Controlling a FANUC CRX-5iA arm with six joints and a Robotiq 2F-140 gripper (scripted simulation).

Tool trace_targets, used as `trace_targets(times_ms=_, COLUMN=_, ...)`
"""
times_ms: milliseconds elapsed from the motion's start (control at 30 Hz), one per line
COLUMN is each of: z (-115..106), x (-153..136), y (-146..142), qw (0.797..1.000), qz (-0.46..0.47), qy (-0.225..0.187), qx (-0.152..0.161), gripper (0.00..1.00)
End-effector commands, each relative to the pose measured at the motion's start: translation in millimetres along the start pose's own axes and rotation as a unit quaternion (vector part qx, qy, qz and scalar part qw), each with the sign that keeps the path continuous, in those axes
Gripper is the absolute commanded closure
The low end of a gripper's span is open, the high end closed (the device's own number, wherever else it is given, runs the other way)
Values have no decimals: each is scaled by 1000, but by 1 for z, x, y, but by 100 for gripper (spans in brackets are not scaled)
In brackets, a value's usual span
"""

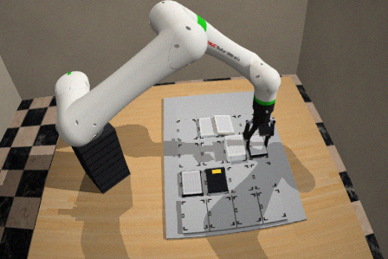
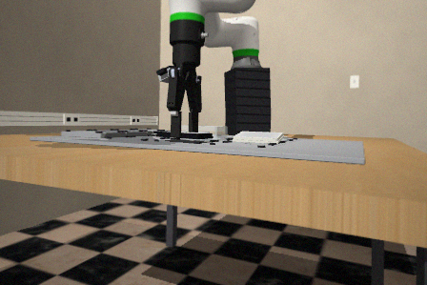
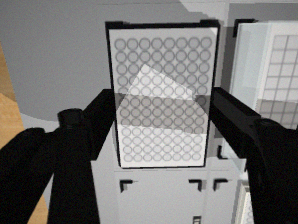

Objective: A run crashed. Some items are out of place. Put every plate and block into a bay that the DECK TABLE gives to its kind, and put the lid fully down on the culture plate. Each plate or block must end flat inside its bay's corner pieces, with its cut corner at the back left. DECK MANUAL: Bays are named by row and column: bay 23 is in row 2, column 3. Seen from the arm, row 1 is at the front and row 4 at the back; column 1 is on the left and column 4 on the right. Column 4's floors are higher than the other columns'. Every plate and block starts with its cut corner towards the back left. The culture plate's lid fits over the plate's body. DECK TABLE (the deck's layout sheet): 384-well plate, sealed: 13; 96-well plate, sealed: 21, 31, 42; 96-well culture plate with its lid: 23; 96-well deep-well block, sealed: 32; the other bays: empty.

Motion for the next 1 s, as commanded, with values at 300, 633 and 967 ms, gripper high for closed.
trace_targets(times_ms=300, z=2, x=0, y=-1, qw=1000, qz=0, qy=0, qx=1, gripper=90)
trace_targets(times_ms=633, z=4, x=0, y=-1, qw=1000, qz=0, qy=0, qx=1, gripper=90)
trace_targets(times_ms=967, z=4, x=0, y=-1, qw=1000, qz=0, qy=0, qx=1, gripper=90)
Point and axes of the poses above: the point where the finger pads meet when closed, its own z axis out along the fingers, its own y axis across the jaws, x = y × z, the point moved 9 cm from there along -z, back along the fingers, and after that the axes turned 10 degrees about -z, right-handed, at the moved point
